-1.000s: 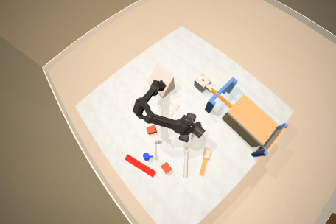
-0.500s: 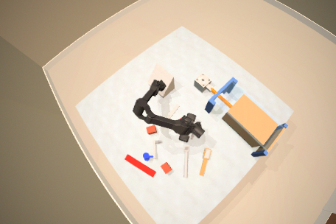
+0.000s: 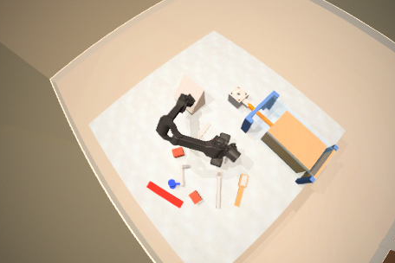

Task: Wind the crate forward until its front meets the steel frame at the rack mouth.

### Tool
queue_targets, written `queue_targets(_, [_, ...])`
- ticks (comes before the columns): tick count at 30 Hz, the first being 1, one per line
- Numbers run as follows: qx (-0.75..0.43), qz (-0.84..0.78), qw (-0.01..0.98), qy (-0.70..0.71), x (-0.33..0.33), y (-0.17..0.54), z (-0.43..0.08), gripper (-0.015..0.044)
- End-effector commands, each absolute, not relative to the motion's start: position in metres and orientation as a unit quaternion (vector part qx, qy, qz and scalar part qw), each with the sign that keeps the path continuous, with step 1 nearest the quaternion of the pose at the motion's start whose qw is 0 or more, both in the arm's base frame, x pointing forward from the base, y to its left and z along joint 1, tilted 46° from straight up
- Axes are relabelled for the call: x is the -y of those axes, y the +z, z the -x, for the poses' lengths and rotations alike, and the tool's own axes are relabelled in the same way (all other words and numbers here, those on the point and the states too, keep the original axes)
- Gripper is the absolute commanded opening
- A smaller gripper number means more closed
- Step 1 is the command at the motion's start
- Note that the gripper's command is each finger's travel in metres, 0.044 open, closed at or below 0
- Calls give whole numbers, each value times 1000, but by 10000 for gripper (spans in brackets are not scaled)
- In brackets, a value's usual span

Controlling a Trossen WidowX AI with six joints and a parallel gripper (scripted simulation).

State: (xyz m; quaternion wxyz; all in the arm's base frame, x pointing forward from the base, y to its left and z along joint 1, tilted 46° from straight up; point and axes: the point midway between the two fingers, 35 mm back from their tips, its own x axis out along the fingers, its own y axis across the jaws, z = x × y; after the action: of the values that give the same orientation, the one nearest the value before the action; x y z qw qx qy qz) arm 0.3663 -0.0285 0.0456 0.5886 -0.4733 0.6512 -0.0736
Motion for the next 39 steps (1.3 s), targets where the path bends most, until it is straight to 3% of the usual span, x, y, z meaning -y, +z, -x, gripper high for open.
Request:
queue_targets(1, [-651, 473, 589, -74, 29, 46, -366, 267])
queue_targets(39, [-651, 473, 589, -74, 29, 46, -366, 0])
